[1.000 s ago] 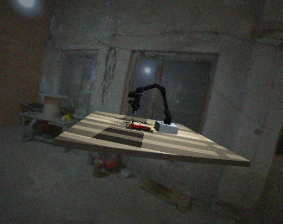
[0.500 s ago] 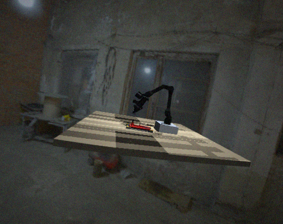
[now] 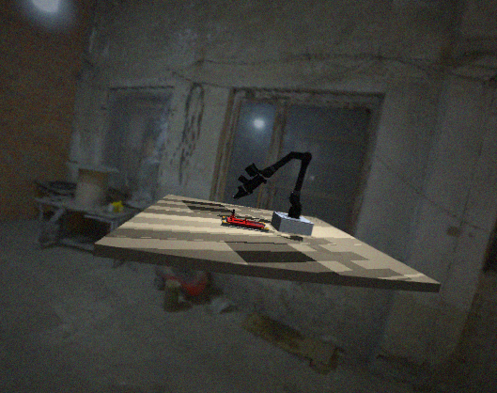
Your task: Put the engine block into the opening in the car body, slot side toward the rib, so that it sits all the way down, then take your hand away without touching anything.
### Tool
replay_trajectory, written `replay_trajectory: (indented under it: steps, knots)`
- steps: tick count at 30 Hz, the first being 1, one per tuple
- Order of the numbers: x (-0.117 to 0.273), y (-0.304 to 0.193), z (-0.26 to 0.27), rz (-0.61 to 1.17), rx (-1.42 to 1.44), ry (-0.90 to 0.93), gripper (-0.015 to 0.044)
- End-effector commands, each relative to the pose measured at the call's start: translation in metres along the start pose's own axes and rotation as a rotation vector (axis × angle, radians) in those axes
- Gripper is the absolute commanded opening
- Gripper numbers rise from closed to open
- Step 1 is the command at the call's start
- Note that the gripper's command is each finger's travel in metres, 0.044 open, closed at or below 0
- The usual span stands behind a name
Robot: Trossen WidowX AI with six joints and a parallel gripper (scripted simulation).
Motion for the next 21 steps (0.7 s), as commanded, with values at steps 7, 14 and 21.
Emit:
replay_trajectory:
  steps: [7,14,21]
  knots:
    - [-0.009,-0.025,0.003,-0.139,0.005,-0.019,0.0000]
    - [-0.020,-0.036,0.004,-0.140,0.005,-0.019,0.0000]
    - [-0.031,-0.046,0.005,-0.140,0.005,-0.019,0.0000]
Point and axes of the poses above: the point midway between the two fingers, 35 mm back from their tips, its own x axis back along the fingers, its own z axis across the jaws, y = z × x, the point moved 9 cm from there along x, back along the fingers, and after that the axes turned 6 degrees about x, right-handed, at the moved point
